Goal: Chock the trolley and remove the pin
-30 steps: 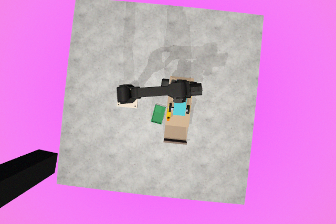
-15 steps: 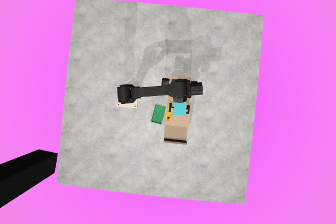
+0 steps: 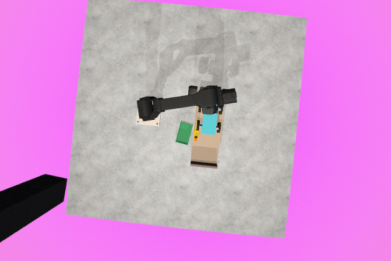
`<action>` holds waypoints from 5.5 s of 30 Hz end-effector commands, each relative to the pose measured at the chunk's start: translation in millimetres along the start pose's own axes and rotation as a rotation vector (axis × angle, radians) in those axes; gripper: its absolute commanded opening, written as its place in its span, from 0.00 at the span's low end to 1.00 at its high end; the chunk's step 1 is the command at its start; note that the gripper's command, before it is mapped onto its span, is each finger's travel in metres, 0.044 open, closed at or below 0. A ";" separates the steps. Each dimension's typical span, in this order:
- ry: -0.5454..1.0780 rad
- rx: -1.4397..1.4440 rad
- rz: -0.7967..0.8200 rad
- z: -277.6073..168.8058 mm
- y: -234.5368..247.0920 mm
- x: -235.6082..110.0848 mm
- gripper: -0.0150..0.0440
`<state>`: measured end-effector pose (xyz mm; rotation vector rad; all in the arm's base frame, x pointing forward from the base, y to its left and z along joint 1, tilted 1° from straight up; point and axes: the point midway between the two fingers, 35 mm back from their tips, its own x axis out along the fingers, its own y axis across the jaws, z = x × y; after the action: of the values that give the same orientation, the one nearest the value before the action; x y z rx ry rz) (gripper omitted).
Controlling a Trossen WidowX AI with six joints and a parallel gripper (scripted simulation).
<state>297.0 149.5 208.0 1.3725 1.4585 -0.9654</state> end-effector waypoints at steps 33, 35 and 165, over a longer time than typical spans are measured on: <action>0.003 0.003 0.000 -5.8 -82.4 1.7 0.25; 0.003 0.003 0.000 0.0 -81.9 1.0 0.25; -0.224 1.692 0.262 222.9 -83.7 -29.3 0.25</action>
<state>233.6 -77.1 165.2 2.2837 -0.0116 -2.2055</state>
